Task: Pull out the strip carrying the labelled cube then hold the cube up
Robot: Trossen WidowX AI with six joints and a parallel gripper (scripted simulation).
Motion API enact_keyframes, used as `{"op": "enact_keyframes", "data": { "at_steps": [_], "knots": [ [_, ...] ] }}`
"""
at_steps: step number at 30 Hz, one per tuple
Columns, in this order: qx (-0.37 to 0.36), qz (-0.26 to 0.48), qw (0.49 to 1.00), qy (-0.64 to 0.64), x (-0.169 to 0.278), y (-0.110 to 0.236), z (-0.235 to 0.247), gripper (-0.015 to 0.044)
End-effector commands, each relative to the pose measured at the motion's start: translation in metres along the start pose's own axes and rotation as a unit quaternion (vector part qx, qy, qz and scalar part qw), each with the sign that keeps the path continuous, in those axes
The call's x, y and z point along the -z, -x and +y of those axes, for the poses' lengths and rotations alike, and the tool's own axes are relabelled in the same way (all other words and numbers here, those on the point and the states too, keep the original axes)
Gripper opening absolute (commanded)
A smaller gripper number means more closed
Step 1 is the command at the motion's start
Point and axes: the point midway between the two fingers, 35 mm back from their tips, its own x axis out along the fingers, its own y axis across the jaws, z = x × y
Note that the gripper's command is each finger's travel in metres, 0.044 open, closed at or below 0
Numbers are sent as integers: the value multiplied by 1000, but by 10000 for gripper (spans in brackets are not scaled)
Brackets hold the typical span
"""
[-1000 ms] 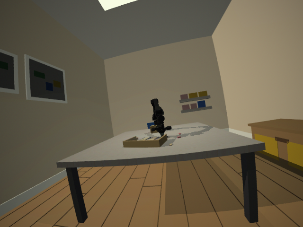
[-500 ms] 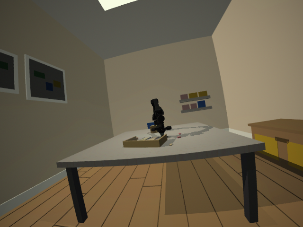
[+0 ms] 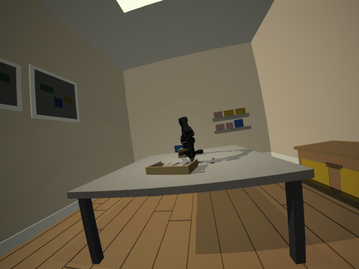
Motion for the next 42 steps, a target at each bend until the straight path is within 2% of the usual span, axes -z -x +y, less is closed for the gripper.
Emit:
{"op": "enact_keyframes", "data": {
  "at_steps": [1, 18, 42],
  "knots": [
    [0, 2, 1000, -2, 1, -4, 0, 0],
    [0, 2, 1000, -2, 1, -5, 0, 0],
    [0, 4, 1000, -2, 38, -7, 0, 0]
  ]
}}
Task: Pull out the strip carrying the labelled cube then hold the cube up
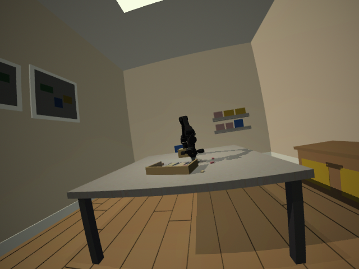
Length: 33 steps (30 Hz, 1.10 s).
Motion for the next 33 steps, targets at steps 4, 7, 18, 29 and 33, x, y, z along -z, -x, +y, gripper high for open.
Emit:
{"op": "enact_keyframes", "data": {
  "at_steps": [4, 7, 18, 29, 33],
  "knots": [
    [5, 12, 1000, -1, 17, -7, -2, 0],
    [5, 13, 1000, -1, 22, -7, -2, 0],
    [5, 13, 1000, -1, 38, -7, -1, 0],
    [5, 14, 1000, -1, 55, -7, -1, 0],
    [5, 14, 1000, -1, 62, -7, -1, 0]
  ]
}}
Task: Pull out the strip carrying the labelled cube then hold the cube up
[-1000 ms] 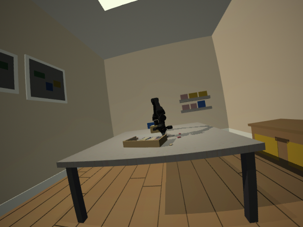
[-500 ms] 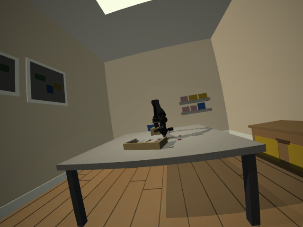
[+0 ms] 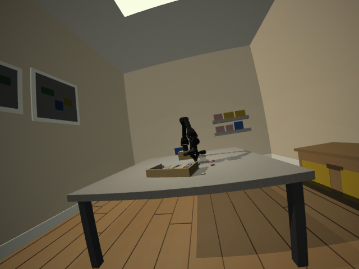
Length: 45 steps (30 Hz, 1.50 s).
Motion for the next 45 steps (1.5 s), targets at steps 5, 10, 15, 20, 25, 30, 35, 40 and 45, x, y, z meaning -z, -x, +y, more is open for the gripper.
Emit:
{"op": "enact_keyframes", "data": {
  "at_steps": [5, 10, 15, 20, 25, 30, 35, 40, 45],
  "knots": [
    [6, 15, 1000, 0, 20, -7, -3, 0],
    [6, 15, 1000, 0, 28, -7, -3, 0],
    [6, 15, 1000, 0, 35, -7, -3, 0],
    [6, 16, 1000, 0, 43, -7, -3, 0],
    [6, 16, 1000, 0, 50, -7, -3, 0],
    [6, 16, 1000, 0, 57, -7, -3, 0],
    [6, 17, 1000, 0, 64, -6, -3, 0],
    [6, 17, 1000, 0, 71, -6, -3, 0],
    [6, 17, 1000, 0, 79, -6, -3, 0]
  ]
}}
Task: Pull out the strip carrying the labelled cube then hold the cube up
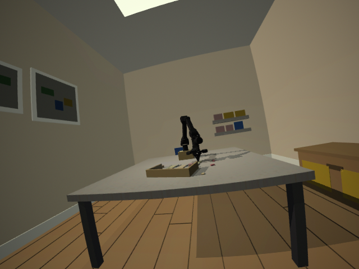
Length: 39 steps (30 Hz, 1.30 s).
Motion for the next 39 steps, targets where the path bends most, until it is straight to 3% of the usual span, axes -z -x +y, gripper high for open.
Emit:
{"op": "enact_keyframes", "data": {
  "at_steps": [1, 20, 39],
  "knots": [
    [8, 16, 1000, 2, 16, -7, -4, 0],
    [8, 17, 1000, 2, 44, -6, -4, 0],
    [8, 17, 1000, 2, 45, -6, -4, 0]
  ]
}}
